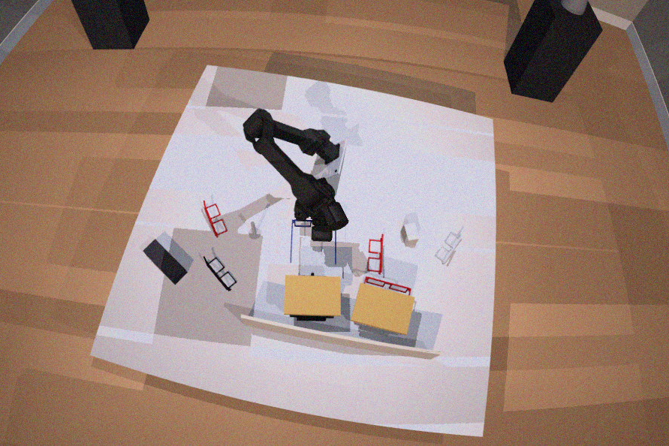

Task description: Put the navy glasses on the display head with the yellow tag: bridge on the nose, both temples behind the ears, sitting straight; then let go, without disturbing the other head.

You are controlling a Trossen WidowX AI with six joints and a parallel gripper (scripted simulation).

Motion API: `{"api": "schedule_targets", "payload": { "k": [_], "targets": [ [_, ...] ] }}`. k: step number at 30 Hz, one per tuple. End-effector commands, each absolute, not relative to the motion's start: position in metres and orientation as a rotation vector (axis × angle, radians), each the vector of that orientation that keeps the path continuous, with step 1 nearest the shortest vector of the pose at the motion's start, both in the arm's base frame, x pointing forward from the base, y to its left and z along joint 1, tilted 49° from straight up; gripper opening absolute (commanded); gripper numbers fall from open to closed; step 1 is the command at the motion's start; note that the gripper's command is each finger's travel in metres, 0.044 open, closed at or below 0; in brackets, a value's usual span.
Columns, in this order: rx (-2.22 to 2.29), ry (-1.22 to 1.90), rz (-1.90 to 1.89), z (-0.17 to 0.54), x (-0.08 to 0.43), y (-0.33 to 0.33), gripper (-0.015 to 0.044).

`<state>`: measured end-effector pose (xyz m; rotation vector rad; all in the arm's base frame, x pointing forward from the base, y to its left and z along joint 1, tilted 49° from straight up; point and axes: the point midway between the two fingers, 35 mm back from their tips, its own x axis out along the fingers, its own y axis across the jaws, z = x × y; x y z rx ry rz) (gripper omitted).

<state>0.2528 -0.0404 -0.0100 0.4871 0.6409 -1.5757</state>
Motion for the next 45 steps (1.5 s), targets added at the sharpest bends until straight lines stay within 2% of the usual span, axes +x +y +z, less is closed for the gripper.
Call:
{"api": "schedule_targets", "payload": {
  "k": [1, 45],
  "targets": [
    [0.483, 0.638, -1.571, -0.01, 0.257, -0.041, 0.0],
    [0.491, 0.636, -1.564, -0.018, 0.321, -0.045, 0.0]
  ]
}}
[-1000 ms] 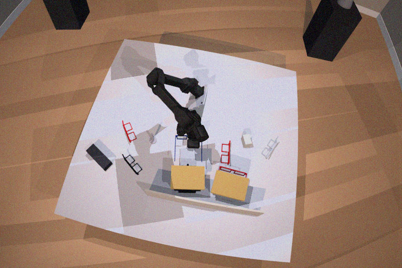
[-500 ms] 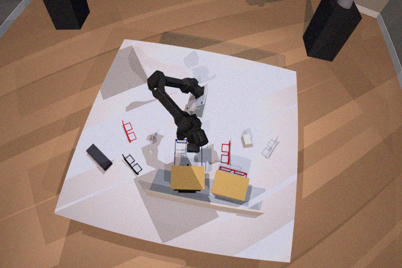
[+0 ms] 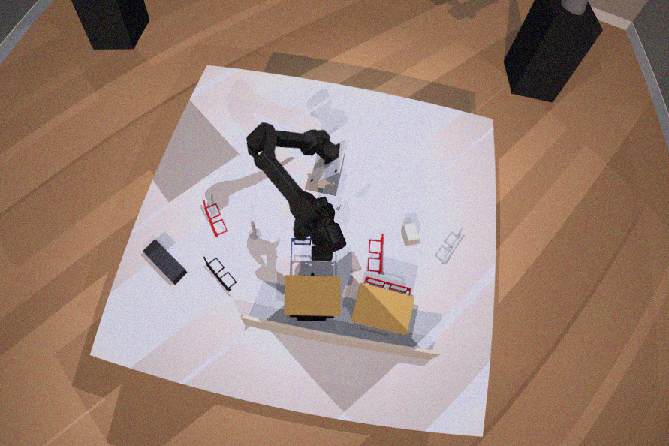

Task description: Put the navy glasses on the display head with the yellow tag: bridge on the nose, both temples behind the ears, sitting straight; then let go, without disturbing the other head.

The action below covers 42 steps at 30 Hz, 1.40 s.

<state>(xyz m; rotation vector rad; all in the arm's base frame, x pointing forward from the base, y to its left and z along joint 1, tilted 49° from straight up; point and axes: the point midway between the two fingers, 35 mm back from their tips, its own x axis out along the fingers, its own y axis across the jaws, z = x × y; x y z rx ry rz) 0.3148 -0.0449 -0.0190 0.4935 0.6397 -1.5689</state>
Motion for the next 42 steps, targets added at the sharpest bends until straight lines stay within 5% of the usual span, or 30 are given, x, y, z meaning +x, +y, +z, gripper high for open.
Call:
{"api": "schedule_targets", "payload": {
  "k": [1, 42],
  "targets": [
    [0.491, 0.636, -1.564, -0.018, 0.323, -0.045, 0.0],
    [0.493, 0.633, -1.565, -0.025, 0.383, -0.05, 0.0]
  ]
}}
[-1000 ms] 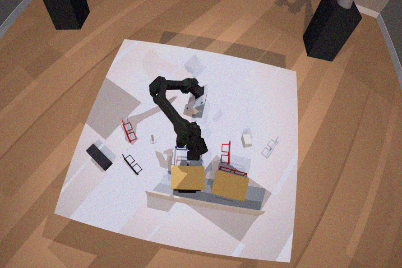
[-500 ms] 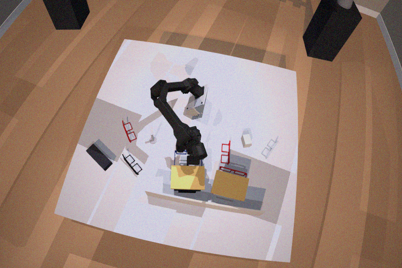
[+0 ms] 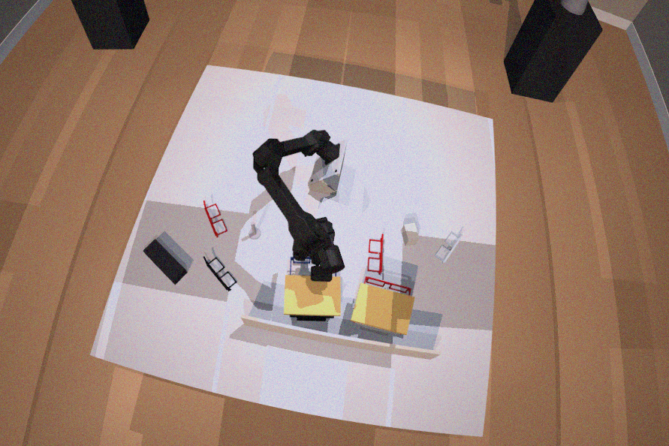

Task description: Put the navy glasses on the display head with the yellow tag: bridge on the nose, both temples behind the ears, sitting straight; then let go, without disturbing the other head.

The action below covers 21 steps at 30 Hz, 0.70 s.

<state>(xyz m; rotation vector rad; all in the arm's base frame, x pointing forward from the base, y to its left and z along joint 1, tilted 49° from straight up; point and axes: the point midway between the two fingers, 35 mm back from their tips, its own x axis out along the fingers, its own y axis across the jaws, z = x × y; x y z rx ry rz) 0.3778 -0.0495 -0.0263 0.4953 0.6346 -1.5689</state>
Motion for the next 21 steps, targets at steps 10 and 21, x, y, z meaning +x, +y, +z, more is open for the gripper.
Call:
{"api": "schedule_targets", "payload": {
  "k": [10, 21],
  "targets": [
    [0.493, 0.633, -1.565, -0.027, 0.397, -0.05, 0.0],
    [0.494, 0.632, -1.565, -0.028, 0.408, -0.051, 0.0]
  ]
}}
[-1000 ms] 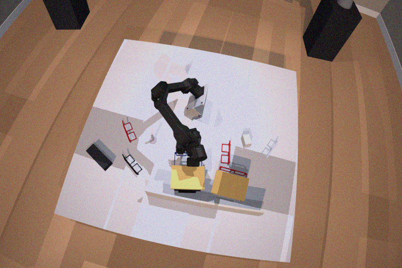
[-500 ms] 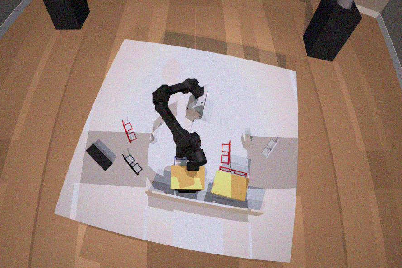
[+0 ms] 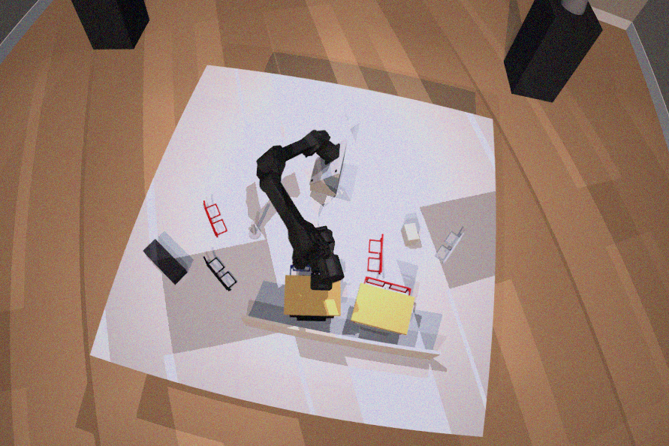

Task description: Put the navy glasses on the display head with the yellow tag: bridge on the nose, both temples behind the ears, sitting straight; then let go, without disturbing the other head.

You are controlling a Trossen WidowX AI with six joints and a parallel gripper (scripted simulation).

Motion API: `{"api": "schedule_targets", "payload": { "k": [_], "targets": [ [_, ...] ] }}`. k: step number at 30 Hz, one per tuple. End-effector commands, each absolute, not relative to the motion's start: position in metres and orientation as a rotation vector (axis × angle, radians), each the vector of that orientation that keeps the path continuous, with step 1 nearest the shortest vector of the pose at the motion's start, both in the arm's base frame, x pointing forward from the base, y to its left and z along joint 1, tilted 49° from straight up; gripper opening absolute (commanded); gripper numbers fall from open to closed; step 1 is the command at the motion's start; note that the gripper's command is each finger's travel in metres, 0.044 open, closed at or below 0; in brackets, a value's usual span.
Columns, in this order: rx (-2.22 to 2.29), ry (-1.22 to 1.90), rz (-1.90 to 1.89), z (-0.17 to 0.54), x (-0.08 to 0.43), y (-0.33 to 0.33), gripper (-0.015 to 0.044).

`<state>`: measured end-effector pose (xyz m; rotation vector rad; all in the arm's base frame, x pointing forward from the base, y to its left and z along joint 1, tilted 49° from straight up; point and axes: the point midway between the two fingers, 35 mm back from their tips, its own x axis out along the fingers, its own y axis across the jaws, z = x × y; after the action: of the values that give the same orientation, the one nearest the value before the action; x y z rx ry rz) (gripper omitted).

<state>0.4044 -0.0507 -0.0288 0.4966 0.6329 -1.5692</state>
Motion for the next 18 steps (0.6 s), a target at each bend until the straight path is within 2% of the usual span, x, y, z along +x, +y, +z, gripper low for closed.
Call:
{"api": "schedule_targets", "payload": {
  "k": [1, 18],
  "targets": [
    [0.494, 0.632, -1.565, -0.0277, 0.4083, -0.0507, 0.0],
    [0.494, 0.632, -1.565, -0.0289, 0.4089, -0.0523, 0.0]
  ]
}}
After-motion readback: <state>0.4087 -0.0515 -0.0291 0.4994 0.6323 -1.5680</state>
